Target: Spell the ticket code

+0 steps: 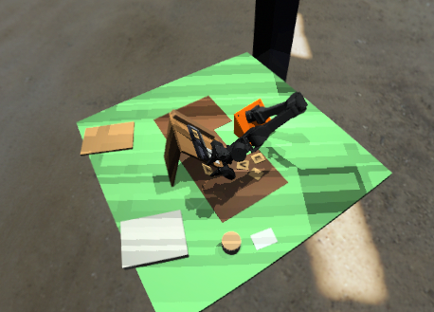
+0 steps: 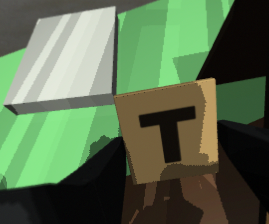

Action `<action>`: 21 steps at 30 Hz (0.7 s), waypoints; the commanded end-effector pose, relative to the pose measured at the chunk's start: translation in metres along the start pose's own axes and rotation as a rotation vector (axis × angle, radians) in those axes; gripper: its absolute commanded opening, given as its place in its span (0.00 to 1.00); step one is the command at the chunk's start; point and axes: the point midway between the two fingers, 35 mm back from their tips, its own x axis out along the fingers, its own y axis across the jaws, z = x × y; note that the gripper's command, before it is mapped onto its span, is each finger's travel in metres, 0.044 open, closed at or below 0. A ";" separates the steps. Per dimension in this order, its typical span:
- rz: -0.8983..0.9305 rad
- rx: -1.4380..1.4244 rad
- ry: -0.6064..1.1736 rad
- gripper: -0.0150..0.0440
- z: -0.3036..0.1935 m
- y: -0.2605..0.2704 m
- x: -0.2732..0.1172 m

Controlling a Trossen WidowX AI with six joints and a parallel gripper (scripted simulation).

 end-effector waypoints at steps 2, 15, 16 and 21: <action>0.003 -0.006 0.001 0.25 0.000 -0.002 0.000; 0.002 -0.006 0.001 0.25 0.000 -0.009 0.000; 0.002 -0.006 0.001 0.25 0.000 -0.009 0.000; 0.002 -0.006 0.001 0.25 0.000 -0.012 0.000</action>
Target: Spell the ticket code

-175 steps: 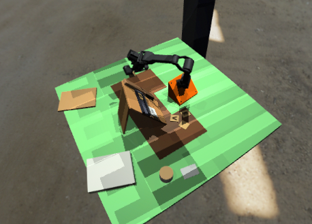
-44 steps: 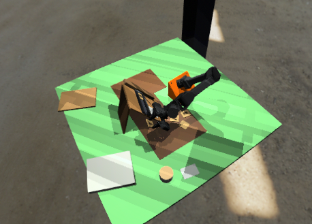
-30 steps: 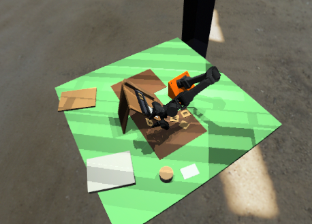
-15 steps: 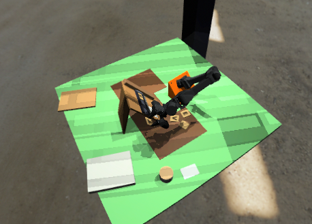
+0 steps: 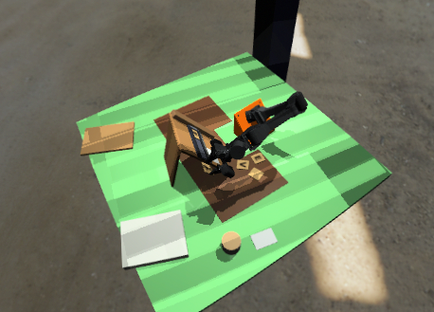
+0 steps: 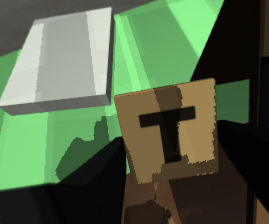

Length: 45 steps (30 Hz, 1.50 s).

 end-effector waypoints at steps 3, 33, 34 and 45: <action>0.003 -0.006 0.001 0.25 0.000 -0.003 0.000; 0.002 -0.006 0.001 0.25 0.000 -0.018 0.000; 0.002 -0.006 0.001 0.25 0.000 -0.019 0.000; 0.001 -0.006 0.001 0.25 0.000 -0.024 0.001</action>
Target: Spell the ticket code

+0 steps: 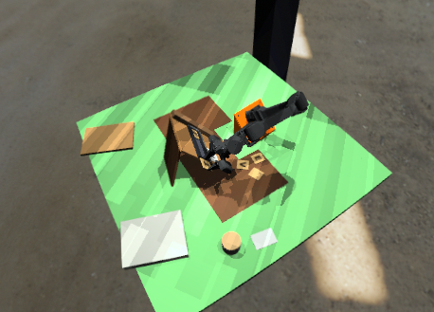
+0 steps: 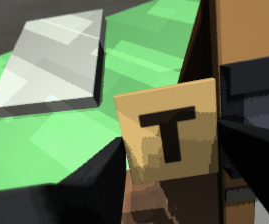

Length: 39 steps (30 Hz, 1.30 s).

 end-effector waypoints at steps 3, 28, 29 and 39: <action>0.003 -0.006 0.001 0.25 0.000 -0.003 0.000; 0.002 -0.006 0.001 0.25 0.000 -0.015 0.000; 0.002 -0.006 0.001 0.25 0.000 -0.016 0.000; 0.001 -0.006 0.001 0.25 0.000 -0.021 0.000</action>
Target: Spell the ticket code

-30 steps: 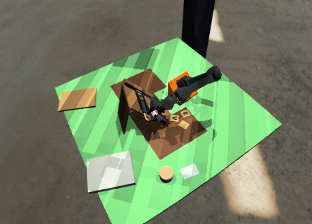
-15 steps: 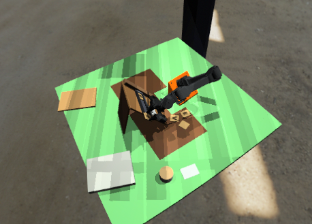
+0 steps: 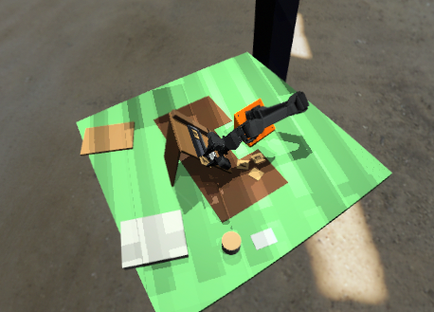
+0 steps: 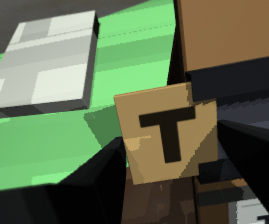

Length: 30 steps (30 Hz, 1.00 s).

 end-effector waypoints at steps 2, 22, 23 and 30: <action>0.003 -0.006 0.000 0.25 0.000 -0.002 0.000; 0.002 -0.006 0.000 0.25 0.000 -0.012 0.000; 0.002 -0.006 0.000 0.25 0.000 -0.013 0.000; 0.002 -0.006 0.000 0.25 0.000 -0.016 0.000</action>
